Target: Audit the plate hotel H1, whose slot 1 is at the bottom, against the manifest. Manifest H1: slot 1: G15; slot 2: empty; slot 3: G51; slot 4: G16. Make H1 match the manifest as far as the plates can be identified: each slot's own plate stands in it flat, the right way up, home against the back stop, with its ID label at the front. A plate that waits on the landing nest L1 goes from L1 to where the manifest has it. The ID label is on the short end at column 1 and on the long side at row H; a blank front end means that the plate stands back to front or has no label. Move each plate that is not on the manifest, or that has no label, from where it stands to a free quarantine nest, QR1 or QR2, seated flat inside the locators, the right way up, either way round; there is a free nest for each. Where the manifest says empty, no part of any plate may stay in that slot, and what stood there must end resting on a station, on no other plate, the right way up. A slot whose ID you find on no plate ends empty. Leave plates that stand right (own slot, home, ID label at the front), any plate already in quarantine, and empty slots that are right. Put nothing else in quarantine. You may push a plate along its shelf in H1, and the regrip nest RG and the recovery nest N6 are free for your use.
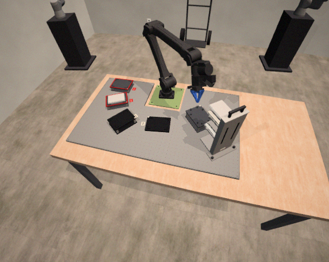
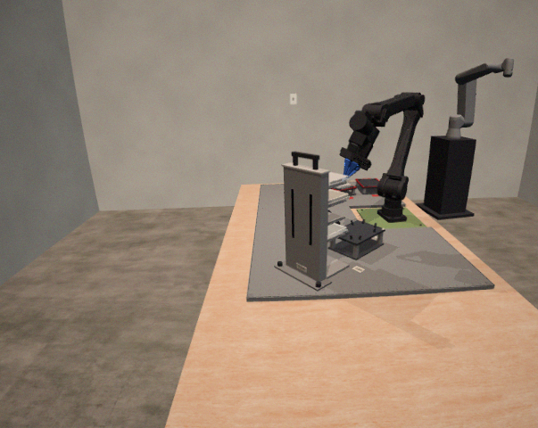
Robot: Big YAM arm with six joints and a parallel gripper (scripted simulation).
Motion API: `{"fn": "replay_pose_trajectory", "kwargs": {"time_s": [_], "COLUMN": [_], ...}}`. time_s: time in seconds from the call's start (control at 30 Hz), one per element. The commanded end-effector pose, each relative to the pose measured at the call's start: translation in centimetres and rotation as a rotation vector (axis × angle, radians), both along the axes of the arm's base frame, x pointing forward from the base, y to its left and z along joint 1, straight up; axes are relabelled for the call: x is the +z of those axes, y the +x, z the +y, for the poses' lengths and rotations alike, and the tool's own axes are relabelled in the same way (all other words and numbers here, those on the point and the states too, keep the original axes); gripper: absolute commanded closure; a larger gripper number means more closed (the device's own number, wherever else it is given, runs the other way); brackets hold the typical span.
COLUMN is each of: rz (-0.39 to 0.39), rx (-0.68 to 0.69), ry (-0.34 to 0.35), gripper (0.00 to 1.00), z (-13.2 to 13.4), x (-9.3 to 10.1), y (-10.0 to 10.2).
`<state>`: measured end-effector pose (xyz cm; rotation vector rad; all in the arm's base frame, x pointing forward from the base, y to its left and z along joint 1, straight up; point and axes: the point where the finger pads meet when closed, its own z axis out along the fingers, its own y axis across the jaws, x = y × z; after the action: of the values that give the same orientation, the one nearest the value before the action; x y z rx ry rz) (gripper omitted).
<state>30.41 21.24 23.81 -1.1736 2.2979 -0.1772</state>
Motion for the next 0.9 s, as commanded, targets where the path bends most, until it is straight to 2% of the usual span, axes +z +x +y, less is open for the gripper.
{"fn": "replay_pose_trajectory", "kwargs": {"time_s": [0.0, 0.1, 0.17, 0.23, 0.27, 0.4, 0.53, 0.6, 0.67, 0.87], "rz": [-0.012, 0.006, -0.029, -0.029, 0.017, 0.065, 0.021, 0.089, 0.116, 0.148], "rx": [-0.075, -0.106, -0.087, -0.087, -0.129, -0.208, -0.187, -0.254, -0.300, -0.357], "ry": [0.046, 0.046, 0.059, 0.059, 0.047, 0.049, 0.066, 0.051, 0.054, 0.060], "gripper": [1.00, 1.00, 1.00, 1.00, 1.00, 1.00, 1.00, 1.00, 1.00, 1.00], "z": [-0.2, -1.1, -1.8, -1.8, -2.1, -3.4, -4.7, -5.4, -6.1, -7.5], "x": [3.2, 3.1, 4.1, 4.1, 3.0, 2.7, 3.7, 2.5, 2.4, 2.2], "y": [2.0, 2.4, 2.6, 2.6, 2.7, 3.1, 3.6, 3.6, 3.8, 4.0]}}
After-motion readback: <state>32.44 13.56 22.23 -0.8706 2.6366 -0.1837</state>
